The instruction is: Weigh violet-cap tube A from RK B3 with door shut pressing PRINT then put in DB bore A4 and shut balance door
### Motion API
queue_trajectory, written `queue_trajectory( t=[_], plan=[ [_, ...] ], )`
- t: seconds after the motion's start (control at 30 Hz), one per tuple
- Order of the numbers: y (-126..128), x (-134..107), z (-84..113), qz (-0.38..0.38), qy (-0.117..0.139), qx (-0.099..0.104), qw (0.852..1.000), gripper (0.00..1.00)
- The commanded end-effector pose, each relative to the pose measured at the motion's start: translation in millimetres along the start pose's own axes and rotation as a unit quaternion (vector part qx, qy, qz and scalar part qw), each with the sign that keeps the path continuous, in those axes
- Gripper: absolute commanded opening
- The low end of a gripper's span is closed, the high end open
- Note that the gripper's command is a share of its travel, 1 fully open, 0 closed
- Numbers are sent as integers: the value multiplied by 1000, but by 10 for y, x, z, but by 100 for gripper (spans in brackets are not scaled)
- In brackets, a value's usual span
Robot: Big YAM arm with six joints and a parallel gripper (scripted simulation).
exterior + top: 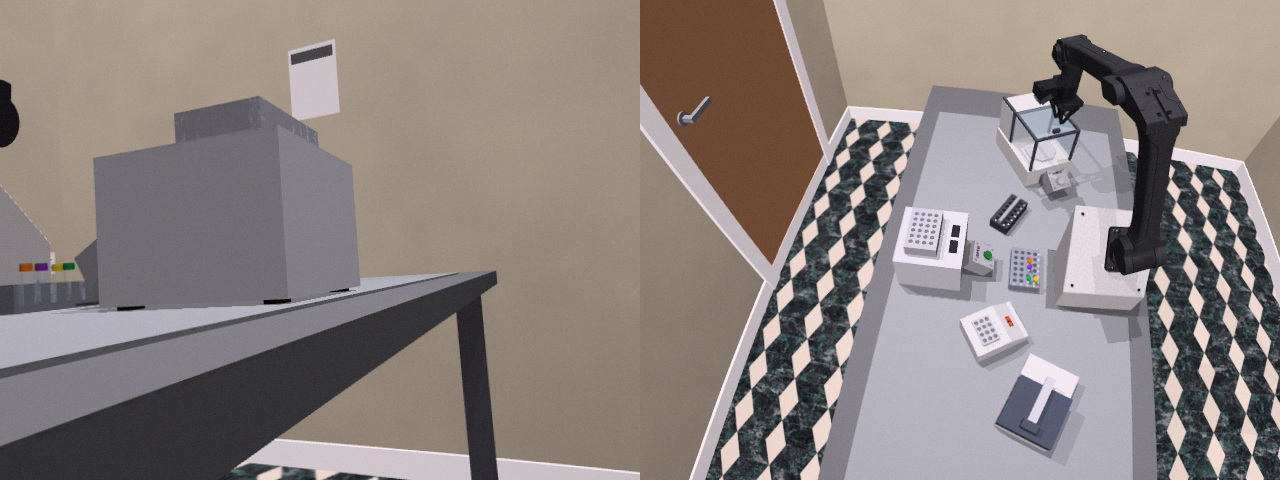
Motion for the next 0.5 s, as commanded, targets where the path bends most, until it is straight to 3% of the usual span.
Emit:
queue_trajectory(
  t=[0.0,0.13,0.23,0.27,0.33,0.47],
  plan=[
    [-49,0,-142,-4,1,1,1000,30],
    [-98,16,-164,-1,2,-6,1000,30],
    [-54,19,-225,-2,3,0,1000,30],
    [-178,15,-113,2,0,-17,1000,30],
    [-47,-9,-273,-4,0,1,1000,30],
    [-96,33,-303,0,3,-5,1000,30]
  ],
)
Point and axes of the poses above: the point where the finger pads meet when closed, its own z axis back along the fingers, its own y axis across the jaws, x = y × z, the point moved 2 cm from there along z, back along the fingers, and after that the axes turned 11 degrees about -z, right-handed, at the moved point
